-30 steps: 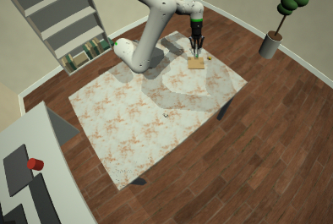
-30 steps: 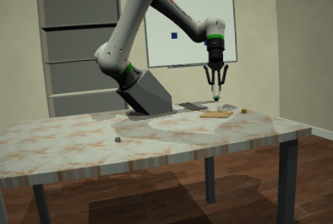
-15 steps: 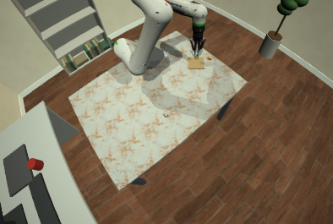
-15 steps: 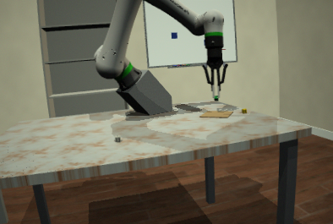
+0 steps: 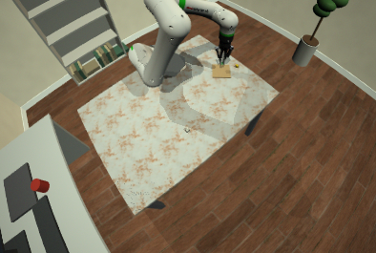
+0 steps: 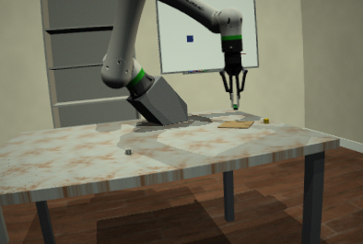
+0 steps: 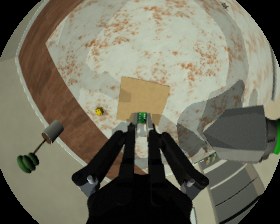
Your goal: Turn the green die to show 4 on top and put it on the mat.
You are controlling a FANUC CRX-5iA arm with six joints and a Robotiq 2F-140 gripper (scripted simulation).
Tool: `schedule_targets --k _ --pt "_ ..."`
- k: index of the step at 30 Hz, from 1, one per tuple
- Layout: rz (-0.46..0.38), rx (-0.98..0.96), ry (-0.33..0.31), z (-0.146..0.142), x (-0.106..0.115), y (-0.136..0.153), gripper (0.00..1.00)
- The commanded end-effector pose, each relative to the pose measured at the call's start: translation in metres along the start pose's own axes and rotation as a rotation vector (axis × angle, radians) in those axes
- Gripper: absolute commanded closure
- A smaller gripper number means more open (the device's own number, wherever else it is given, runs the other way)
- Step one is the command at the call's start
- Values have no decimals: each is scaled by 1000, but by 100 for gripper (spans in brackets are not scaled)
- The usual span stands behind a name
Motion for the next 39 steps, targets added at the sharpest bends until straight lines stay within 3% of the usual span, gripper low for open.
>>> schedule_targets --k 1,3,11,19,28,36,39 --pt "-108 3 -21 2 0 -10 82" --pt "-147 3 -34 2 0 -14 82" --pt "-166 2 -35 3 0 -21 82" --pt "-386 3 -77 7 -7 -41 82" --pt "-422 3 -85 9 -9 -49 82" --pt "-643 4 -126 12 -21 -67 82" --pt "-664 4 -134 13 -23 -71 82"
Point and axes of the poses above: the point where the finger pads meet when closed, its own x axis back along the fingers, its own z axis across the jaws, y = z × x, the point moved 8 cm from there along x, back along the fingers, and after that the axes turned 11 degrees about x, right-handed, at the moved point
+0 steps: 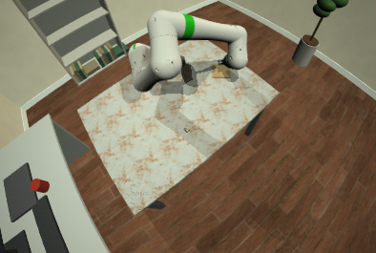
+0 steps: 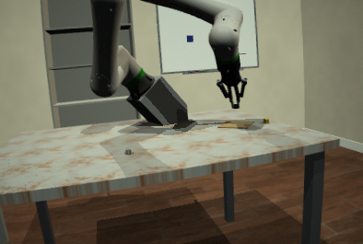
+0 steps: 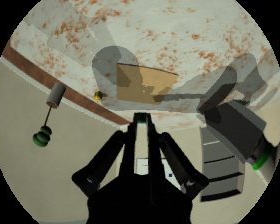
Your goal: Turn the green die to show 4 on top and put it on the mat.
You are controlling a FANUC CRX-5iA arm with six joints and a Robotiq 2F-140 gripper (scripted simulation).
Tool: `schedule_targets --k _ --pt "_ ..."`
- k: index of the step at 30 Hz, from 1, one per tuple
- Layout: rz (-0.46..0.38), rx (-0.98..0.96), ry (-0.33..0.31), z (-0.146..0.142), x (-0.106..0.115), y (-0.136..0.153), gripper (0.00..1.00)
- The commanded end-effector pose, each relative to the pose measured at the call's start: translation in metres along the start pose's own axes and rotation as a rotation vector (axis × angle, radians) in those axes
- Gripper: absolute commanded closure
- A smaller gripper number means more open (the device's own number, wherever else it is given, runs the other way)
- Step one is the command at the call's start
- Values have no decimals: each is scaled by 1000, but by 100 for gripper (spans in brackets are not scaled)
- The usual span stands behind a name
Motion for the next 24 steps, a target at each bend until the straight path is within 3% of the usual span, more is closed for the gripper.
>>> schedule_targets --k 1,24 --pt "-34 3 -2 1 0 -5 82" --pt "-34 3 -2 1 -1 -8 82"
Point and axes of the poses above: the point where the finger pads meet when closed, its own x axis back along the fingers, its own z axis across the jaws, y = z × x, the point moved 8 cm from there along x, back along the fingers, and after that the axes turned 11 degrees about x, right-handed, at the moved point
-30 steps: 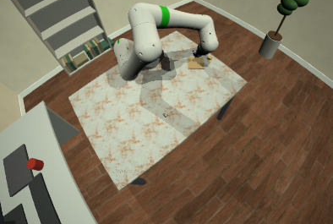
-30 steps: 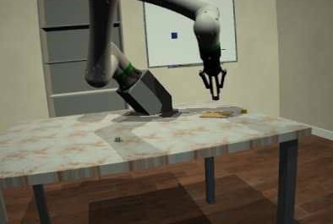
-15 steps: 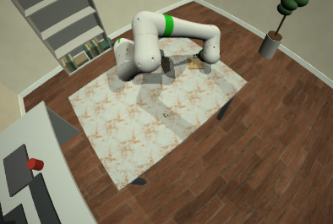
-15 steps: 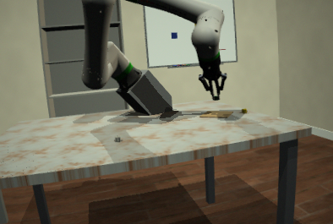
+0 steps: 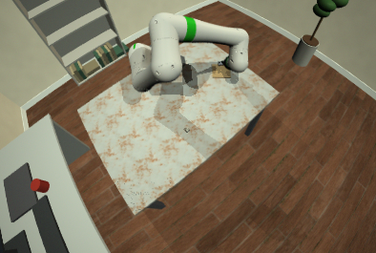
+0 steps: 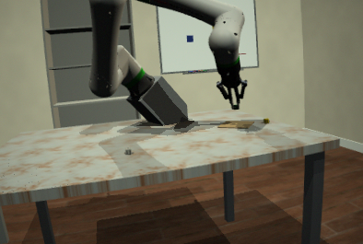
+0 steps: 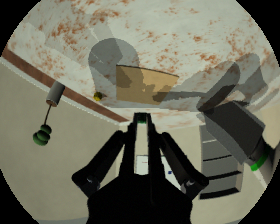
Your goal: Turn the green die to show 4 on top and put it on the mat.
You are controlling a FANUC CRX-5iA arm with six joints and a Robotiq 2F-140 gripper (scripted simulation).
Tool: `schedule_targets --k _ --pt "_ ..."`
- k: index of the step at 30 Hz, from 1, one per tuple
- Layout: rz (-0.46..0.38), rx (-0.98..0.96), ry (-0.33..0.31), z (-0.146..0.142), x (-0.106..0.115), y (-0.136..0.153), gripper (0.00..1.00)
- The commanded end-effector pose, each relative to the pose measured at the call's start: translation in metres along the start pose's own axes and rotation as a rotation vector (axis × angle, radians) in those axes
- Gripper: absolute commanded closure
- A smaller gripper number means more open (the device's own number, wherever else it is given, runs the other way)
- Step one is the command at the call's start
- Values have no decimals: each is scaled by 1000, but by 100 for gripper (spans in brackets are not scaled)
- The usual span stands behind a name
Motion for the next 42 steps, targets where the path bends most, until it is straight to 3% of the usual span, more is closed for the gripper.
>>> schedule_targets --k 1,42 --pt "0 0 0 0 -1 -1 82" --pt "0 0 0 7 -39 -38 82"
Point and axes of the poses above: the point where the finger pads meet when closed, its own x axis back along the fingers, its own z axis across the jaws, y = z × x, the point moved 8 cm from there along x, back along the fingers, and after that the axes turned 11 degrees about x, right-handed, at the moved point
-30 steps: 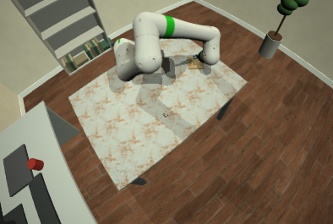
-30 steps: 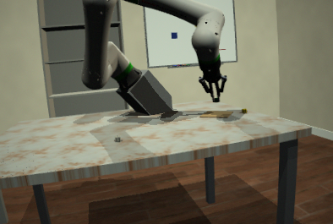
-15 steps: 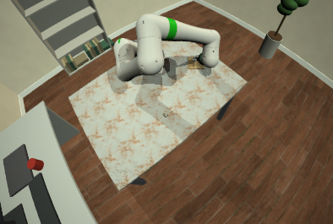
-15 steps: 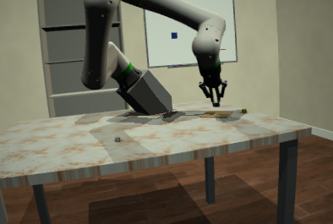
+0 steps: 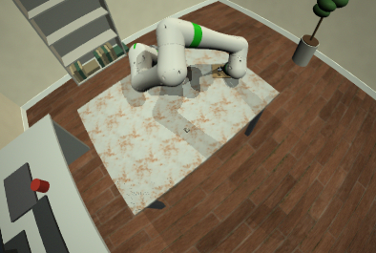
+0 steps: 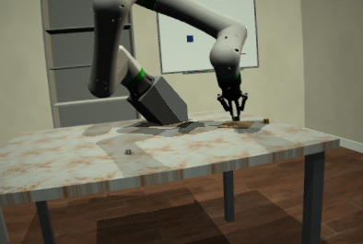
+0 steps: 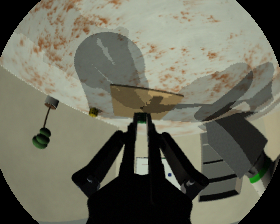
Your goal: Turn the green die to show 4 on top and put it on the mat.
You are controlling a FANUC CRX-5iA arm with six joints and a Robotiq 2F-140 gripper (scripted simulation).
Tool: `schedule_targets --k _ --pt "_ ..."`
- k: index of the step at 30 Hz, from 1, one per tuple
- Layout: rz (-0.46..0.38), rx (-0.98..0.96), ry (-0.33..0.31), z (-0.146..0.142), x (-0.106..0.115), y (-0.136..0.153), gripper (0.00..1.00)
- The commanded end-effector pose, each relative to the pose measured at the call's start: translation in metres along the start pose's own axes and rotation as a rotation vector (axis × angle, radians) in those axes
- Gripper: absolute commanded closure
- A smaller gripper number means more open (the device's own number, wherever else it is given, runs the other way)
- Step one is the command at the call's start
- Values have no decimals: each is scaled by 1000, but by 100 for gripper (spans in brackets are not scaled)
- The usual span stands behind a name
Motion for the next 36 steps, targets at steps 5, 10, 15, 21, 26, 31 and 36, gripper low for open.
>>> schedule_targets --k 5,10,15,21,26,31,36 --pt "0 0 0 0 -3 -3 82" --pt "0 0 0 1 -5 -5 82" --pt "0 0 0 1 -6 -6 82" --pt "0 0 0 1 -7 -6 82" --pt "0 0 0 1 -7 -6 82" --pt "0 0 0 1 -7 -6 82" --pt "0 0 0 1 -7 -6 82"
Point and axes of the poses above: the point where the finger pads meet when closed, its own x axis back along the fingers, its own z axis across the jaws, y = z × x, the point moved 8 cm from there along x, back along the fingers, and after that the axes turned 11 degrees about x, right-handed, at the moved point
